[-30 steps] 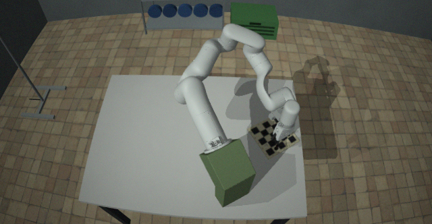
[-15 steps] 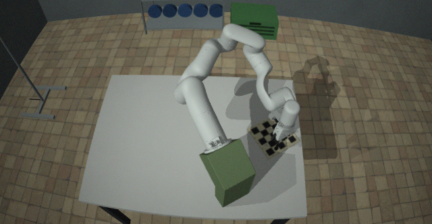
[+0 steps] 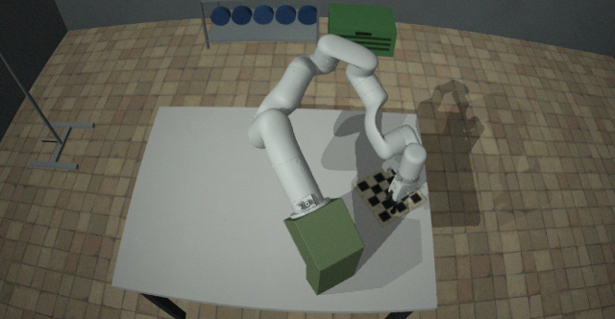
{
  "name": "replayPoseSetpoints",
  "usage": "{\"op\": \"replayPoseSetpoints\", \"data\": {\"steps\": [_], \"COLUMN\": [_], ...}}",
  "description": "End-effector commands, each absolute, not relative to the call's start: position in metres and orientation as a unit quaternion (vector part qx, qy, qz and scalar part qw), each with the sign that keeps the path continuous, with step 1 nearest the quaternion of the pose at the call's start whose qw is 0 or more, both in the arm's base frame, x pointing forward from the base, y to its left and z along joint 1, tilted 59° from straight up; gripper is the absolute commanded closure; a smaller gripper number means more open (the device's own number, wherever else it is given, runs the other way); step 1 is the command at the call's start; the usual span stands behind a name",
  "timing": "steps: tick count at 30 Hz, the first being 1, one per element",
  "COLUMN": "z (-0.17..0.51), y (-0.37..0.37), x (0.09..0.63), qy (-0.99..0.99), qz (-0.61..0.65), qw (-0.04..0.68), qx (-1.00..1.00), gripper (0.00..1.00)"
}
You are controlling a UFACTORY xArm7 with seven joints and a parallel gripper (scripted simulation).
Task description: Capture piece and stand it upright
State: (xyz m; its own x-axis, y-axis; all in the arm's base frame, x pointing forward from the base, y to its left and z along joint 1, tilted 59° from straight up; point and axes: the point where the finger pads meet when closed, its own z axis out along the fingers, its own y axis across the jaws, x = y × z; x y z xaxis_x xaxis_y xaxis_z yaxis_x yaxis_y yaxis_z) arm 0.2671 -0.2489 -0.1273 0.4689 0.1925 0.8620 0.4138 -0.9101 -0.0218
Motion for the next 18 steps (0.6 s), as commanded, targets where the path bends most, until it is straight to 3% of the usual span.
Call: {"op": "replayPoseSetpoints", "data": {"steps": [1,18], "z": [-0.130,-0.141], "y": [-0.249,-0.241], "x": [0.269,0.287], "qy": [-0.178,-0.178], "qz": [-0.483,-0.483], "qw": [0.113,0.113], "qx": [-0.850,-0.850], "gripper": [0.61,0.61]}}
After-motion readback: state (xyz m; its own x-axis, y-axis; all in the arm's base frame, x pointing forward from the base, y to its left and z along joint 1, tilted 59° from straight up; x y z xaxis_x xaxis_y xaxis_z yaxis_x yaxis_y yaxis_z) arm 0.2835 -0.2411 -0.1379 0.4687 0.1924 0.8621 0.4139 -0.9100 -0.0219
